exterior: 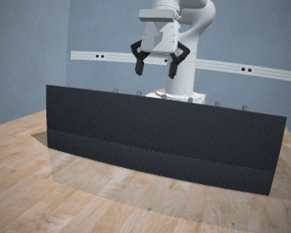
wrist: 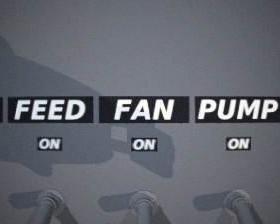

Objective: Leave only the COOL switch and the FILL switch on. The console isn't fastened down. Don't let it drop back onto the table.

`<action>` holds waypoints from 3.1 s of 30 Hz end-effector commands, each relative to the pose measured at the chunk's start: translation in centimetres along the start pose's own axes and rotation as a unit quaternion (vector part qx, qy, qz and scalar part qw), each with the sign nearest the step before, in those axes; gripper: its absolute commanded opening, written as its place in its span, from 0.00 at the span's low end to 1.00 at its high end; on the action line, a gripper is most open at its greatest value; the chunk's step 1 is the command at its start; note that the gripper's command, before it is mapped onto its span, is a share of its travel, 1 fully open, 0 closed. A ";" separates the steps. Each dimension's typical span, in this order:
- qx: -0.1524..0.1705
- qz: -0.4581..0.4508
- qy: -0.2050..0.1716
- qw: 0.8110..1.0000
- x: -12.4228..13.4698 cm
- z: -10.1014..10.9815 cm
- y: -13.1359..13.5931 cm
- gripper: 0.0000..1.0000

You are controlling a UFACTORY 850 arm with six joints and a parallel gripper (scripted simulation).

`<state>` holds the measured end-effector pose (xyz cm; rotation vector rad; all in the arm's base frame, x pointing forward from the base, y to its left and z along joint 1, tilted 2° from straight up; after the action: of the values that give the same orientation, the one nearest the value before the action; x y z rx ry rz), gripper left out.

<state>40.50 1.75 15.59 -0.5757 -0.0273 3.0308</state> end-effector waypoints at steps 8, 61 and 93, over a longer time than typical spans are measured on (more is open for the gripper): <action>0.000 0.000 0.001 1.000 -0.1 0.0 0.0 1.00; 0.000 0.000 0.001 1.000 -0.3 0.0 7.2 1.00; 0.000 0.000 0.001 1.000 -0.3 0.0 7.2 1.00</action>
<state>40.36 -5.43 15.48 -0.5758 -0.0278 3.0307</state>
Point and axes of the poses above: the point where the finger pads meet when closed, its own z axis back along the fingers, its own y axis across the jaws, x = y × z, the point moved 2 cm from there along z, back along the fingers, and after that the axes turned 2 degrees about -z, right-handed, at the moved point
